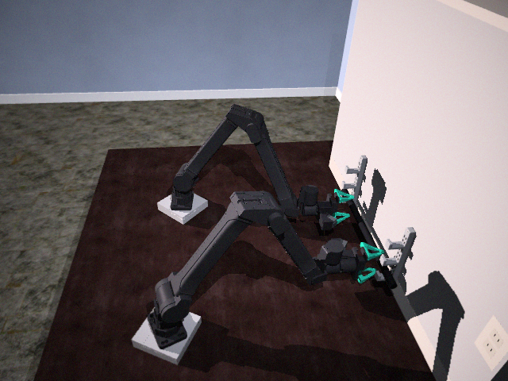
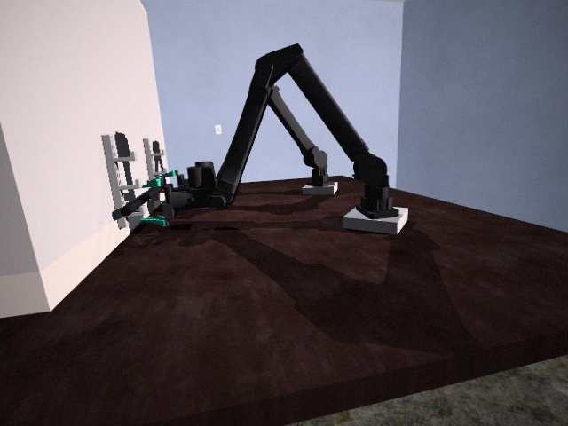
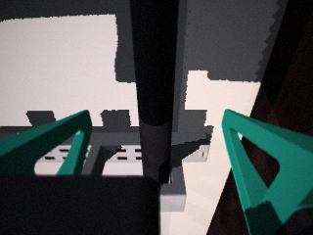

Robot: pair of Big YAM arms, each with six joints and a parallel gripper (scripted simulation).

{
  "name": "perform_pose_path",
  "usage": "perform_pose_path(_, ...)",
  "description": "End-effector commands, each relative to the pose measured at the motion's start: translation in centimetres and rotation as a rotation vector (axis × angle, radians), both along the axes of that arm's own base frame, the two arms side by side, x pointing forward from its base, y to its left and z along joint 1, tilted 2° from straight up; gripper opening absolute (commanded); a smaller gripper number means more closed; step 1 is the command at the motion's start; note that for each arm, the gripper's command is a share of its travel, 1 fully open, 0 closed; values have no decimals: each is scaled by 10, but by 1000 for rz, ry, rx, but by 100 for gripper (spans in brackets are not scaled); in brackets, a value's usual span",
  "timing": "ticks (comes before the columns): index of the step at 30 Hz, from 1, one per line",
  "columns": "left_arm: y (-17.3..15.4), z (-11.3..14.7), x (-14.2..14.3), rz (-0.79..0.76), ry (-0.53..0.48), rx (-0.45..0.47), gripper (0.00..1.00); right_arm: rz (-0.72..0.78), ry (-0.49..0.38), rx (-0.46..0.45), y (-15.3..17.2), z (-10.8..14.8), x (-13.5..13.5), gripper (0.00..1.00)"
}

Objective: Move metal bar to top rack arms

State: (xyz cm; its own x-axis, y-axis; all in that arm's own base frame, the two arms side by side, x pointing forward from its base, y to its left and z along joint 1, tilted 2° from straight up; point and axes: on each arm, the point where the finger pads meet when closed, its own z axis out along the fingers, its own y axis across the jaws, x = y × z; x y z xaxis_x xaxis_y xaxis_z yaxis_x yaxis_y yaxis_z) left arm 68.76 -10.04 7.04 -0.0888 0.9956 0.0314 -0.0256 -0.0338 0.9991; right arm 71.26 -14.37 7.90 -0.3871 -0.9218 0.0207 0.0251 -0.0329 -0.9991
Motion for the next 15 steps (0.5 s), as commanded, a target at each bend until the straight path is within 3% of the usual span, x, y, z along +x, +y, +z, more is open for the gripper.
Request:
perform_pose_path(1, 2, 6, 19, 5, -16, -8, 100, -13, -8, -6, -14, 1, 17, 100)
perform_pose_path(15, 3, 6, 21, 6, -16, -9, 100, -13, -8, -6, -15, 2, 19, 100)
